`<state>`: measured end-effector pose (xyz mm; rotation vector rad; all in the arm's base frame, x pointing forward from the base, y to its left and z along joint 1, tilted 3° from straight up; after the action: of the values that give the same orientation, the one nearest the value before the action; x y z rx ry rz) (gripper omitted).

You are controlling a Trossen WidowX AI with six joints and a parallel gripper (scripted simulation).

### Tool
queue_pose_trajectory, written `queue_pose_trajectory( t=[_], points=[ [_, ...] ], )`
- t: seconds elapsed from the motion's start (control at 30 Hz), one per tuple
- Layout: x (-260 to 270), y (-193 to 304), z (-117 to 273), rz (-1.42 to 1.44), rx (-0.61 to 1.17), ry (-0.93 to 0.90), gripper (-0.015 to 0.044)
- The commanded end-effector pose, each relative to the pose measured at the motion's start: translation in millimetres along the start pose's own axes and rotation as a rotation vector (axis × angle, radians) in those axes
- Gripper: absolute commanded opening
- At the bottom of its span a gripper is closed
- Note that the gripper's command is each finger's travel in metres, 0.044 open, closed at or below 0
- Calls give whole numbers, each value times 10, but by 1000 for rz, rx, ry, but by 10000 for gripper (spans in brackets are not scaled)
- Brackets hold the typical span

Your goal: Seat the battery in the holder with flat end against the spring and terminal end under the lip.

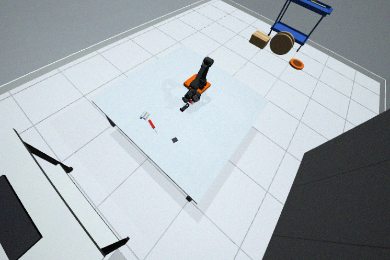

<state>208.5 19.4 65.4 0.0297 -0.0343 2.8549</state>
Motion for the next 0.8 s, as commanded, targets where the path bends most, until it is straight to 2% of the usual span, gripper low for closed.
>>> queue_pose_trajectory(
  t=[0.0, 0.17, 0.33, 0.63, 0.77],
  points=[
    [10, -1, -12, 1, -4, -4, 124],
    [10, -1, -12, 1, -4, -4, 91],
    [-6, -35, 6, 17, -21, 15, 87],
    [0, -5, 457, 2, -5, -2, 87],
    [-1, -2, 495, -7, -4, -3, 87]
  ],
)
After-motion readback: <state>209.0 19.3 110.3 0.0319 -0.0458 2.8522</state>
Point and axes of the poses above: the point midway between the two fingers, 35 mm back from their tips, its own z axis back along the fingers, its own x axis across the jaws, y = z × x, the point moved 7 cm from there along z, back along the fingers, and after that the axes turned 5 degrees about z, right-handed, at the moved point
